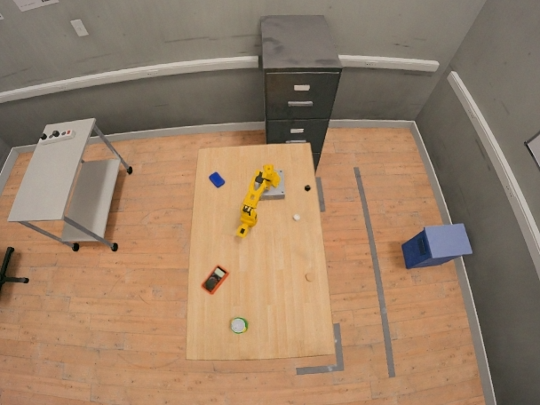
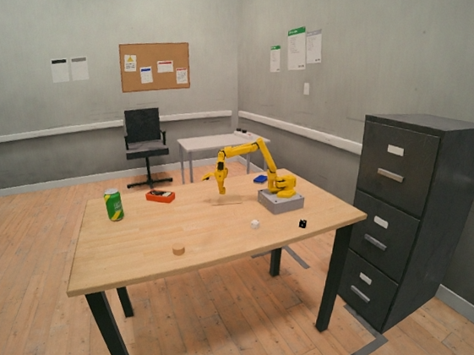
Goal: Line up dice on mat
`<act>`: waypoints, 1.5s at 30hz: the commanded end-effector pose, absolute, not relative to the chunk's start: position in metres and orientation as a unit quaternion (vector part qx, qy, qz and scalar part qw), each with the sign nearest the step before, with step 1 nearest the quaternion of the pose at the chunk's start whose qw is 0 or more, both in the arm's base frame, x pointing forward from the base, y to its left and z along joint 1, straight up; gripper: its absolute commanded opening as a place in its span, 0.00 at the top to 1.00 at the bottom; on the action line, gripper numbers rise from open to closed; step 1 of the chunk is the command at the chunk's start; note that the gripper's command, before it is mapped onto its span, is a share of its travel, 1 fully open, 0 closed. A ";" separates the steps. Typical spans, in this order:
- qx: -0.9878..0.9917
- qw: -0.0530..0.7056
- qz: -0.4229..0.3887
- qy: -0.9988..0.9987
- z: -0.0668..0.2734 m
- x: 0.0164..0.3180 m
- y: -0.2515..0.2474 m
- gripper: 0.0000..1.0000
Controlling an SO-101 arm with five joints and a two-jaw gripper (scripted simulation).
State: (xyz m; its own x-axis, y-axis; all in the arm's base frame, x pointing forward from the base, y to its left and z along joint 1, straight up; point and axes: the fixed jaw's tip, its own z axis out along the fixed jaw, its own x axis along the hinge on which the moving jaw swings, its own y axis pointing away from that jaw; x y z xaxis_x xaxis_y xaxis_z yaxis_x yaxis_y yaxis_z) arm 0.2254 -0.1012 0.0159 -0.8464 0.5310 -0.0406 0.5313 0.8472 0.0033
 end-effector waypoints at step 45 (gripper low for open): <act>0.409 0.022 -0.007 0.912 0.001 0.214 -0.189 1.00</act>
State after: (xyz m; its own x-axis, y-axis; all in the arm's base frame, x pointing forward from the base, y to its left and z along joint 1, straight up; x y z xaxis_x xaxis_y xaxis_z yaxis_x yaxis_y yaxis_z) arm 0.2163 -0.1882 0.0027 -0.6631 0.7463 -0.0576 0.7474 0.6644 0.0048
